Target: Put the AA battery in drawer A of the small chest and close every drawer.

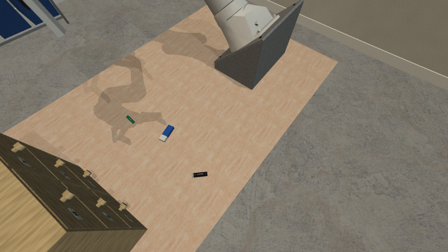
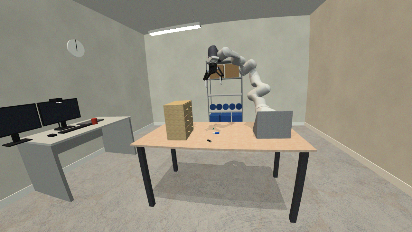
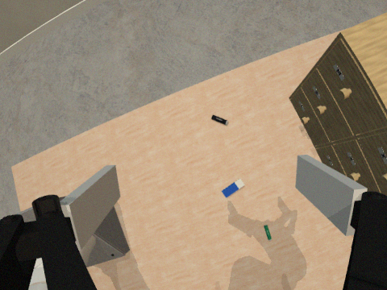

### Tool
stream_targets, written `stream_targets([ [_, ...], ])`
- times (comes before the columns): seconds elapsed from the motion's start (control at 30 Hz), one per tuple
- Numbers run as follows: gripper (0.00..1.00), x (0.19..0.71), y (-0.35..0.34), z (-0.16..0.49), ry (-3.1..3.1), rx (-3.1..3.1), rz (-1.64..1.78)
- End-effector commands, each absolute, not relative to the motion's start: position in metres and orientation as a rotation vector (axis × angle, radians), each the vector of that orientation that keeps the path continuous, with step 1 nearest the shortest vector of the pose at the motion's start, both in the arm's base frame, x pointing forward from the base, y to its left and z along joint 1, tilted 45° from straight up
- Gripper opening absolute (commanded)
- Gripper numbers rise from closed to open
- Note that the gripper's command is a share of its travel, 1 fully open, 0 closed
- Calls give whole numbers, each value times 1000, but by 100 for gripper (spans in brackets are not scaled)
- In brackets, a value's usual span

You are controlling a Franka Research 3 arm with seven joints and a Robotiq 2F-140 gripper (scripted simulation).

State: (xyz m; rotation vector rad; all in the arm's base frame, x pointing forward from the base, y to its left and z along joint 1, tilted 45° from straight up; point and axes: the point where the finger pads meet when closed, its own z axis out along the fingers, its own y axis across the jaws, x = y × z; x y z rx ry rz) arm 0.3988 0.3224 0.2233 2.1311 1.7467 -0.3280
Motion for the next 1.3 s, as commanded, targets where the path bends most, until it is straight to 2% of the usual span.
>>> stream_targets([
  [0.0,100,407,286,229,1863,1931,-434],
  [0.17,100,425,238,243,1859,1772,-538],
  [0.47,100,442,190,262,1840,1618,-652],
  [1.27,100,442,189,262,1839,1613,-655],
])
